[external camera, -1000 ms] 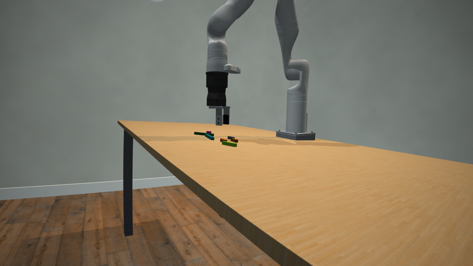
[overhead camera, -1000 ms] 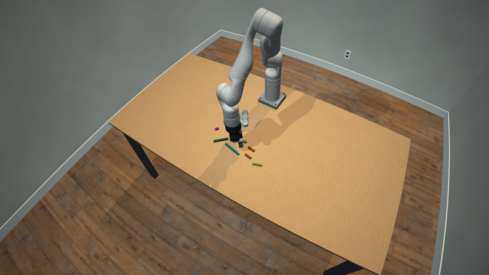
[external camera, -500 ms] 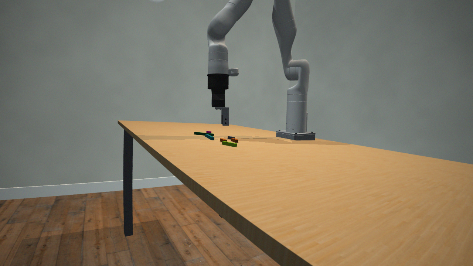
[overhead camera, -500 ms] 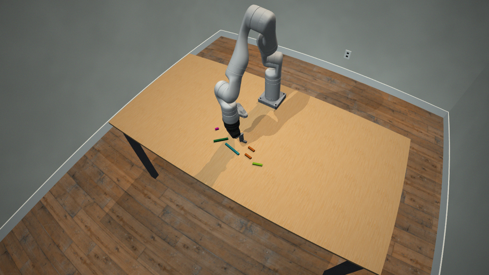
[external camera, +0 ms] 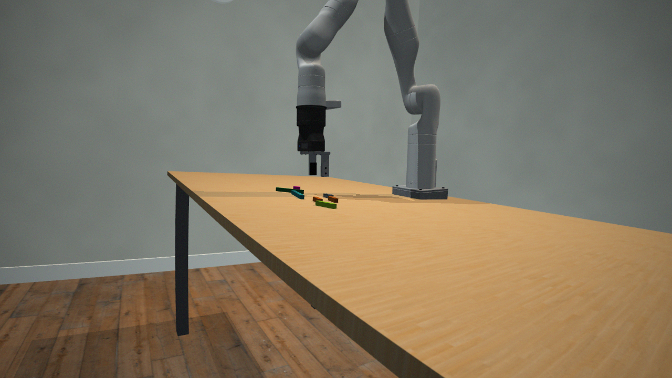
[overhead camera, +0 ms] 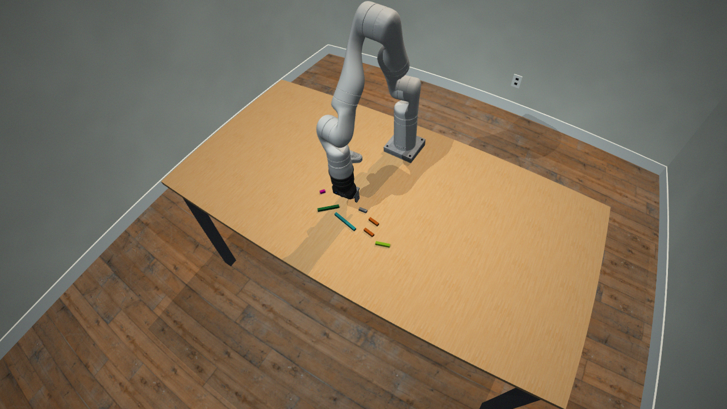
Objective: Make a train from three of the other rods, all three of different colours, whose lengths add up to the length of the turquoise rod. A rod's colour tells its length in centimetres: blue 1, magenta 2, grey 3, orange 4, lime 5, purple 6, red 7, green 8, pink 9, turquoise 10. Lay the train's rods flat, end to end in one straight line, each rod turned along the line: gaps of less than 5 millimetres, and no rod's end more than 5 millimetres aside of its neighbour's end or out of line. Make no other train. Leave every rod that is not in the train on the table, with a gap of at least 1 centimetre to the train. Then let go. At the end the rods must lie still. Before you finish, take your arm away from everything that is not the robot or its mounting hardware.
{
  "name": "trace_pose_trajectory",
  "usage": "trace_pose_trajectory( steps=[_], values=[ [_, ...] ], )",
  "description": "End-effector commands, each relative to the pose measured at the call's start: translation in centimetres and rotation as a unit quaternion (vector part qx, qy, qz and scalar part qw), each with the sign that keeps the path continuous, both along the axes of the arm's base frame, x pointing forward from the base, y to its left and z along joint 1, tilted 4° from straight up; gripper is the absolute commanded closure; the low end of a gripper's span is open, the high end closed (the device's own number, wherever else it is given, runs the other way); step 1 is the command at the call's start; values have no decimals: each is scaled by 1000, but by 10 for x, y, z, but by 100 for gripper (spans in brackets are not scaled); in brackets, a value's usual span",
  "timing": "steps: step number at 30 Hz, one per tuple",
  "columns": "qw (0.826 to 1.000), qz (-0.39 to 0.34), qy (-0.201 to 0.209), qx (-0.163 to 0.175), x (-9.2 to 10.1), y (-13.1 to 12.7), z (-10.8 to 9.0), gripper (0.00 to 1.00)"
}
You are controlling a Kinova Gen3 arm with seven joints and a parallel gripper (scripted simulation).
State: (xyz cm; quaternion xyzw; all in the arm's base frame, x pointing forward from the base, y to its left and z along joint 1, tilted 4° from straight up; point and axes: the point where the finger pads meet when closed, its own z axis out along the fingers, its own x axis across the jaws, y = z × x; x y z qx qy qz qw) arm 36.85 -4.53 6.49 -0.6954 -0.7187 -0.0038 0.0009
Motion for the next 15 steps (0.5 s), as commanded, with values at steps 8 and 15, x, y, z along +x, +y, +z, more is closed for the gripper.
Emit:
trace_pose_trajectory(
  steps=[8,15],
  values=[
    [986,165,-13,-5,-3,-21,4,0],
    [973,231,-18,-8,-2,-27,6,0]
  ],
)
